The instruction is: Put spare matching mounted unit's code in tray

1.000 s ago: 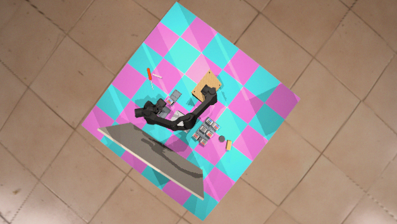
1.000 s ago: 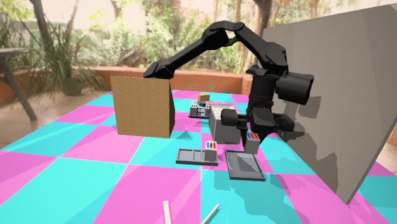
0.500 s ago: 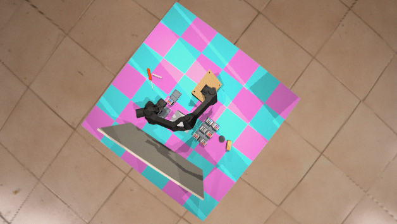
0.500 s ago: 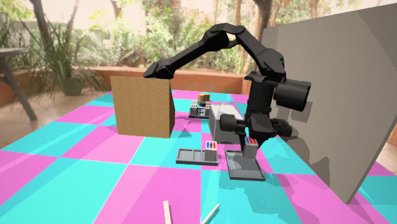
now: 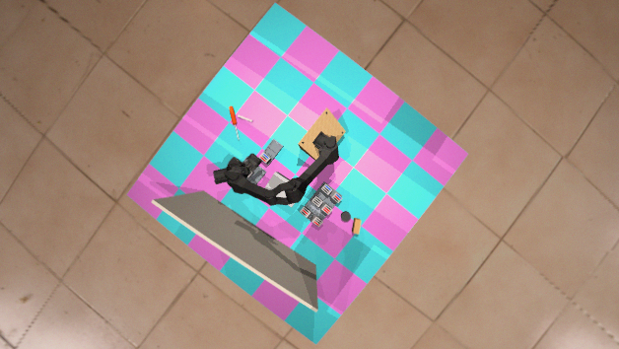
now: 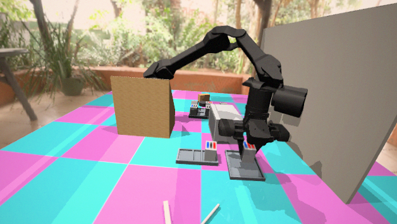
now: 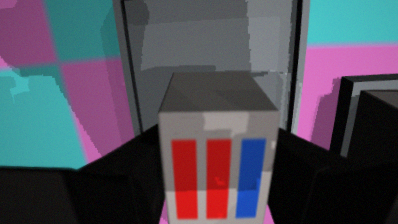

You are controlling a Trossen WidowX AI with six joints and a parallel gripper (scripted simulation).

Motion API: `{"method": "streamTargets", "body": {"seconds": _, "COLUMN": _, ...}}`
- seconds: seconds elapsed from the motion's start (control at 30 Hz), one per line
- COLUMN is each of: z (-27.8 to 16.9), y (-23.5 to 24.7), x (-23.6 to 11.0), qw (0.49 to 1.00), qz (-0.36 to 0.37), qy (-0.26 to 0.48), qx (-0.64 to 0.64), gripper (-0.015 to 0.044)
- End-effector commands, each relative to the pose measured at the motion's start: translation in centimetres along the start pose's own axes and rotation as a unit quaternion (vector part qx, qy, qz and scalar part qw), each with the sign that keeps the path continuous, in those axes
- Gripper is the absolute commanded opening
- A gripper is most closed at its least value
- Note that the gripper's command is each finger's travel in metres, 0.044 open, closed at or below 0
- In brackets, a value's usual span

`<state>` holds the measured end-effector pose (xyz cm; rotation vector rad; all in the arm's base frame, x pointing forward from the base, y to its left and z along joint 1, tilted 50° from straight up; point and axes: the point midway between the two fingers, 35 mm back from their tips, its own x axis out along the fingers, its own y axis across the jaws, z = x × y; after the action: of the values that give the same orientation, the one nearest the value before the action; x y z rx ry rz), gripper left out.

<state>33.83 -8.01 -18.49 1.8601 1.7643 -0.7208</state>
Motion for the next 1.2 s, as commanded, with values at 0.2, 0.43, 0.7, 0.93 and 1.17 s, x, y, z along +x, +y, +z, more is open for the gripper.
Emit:
{"method": "streamTargets", "body": {"seconds": 0.2, "z": -0.1, "y": -0.2, "x": 0.9, "qw": 1.000, "qz": 0.003, "qy": 0.003, "qx": 0.004, "gripper": 0.0000}}
{"method": "streamTargets", "body": {"seconds": 0.43, "z": -0.1, "y": -0.4, "x": 1.6, "qw": 1.000, "qz": 0.003, "qy": 0.004, "qx": 0.004, "gripper": 0.0000}}
{"method": "streamTargets", "body": {"seconds": 0.7, "z": -0.2, "y": -0.3, "x": 1.5, "qw": 1.000, "qz": 0.000, "qy": 0.002, "qx": 0.000, "gripper": 0.0184}}
{"method": "streamTargets", "body": {"seconds": 0.93, "z": -0.2, "y": -0.3, "x": 1.5, "qw": 1.000, "qz": 0.000, "qy": 0.002, "qx": 0.000, "gripper": 0.0367}}
{"method": "streamTargets", "body": {"seconds": 1.17, "z": 0.1, "y": 0.0, "x": -2.8, "qw": 1.000, "qz": 0.001, "qy": 0.000, "qx": 0.002, "gripper": 0.0440}}
